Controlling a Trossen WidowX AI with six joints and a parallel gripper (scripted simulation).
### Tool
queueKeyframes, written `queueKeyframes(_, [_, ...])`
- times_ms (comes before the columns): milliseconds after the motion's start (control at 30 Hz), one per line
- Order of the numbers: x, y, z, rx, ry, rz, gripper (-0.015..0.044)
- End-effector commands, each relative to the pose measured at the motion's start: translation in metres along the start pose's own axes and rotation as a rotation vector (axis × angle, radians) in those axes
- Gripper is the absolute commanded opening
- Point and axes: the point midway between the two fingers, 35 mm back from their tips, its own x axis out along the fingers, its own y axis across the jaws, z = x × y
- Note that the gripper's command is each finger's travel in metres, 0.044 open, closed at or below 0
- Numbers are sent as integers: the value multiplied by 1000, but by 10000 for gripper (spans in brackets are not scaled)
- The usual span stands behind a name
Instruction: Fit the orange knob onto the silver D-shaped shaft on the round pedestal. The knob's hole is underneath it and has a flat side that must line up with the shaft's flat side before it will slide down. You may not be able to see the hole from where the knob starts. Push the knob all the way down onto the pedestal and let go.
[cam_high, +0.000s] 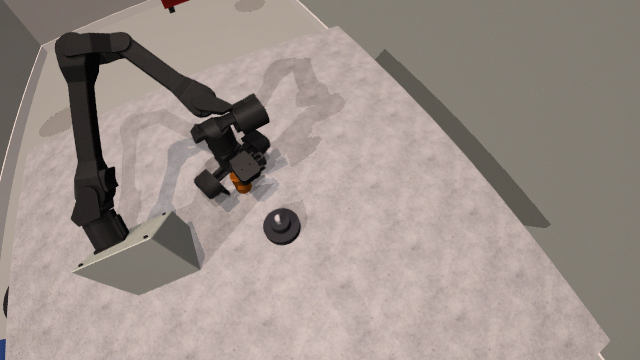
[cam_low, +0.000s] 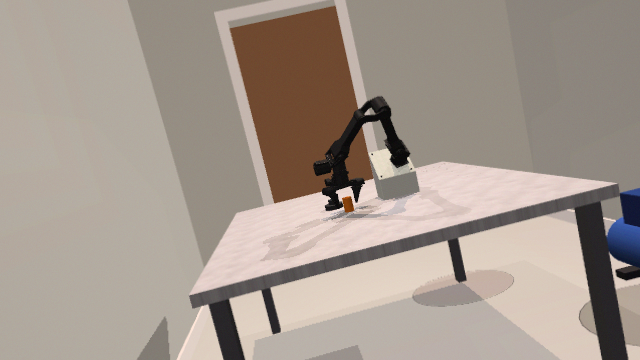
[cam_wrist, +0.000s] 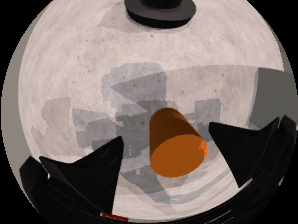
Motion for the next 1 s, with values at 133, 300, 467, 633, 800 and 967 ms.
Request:
queueKeyframes(133, [14, -2, 0, 6, 0, -2, 440])
queueKeyframes(300, [16, -2, -1, 6, 1, -1, 387])
queueKeyframes(467, [16, -2, -1, 6, 1, -1, 256])
queueKeyframes(633, [16, -2, -1, 6, 1, -1, 164])
queueKeyframes(800, [16, -2, -1, 6, 1, -1, 131])
queueKeyframes(967, [9, -1, 1, 6, -2, -2, 0])
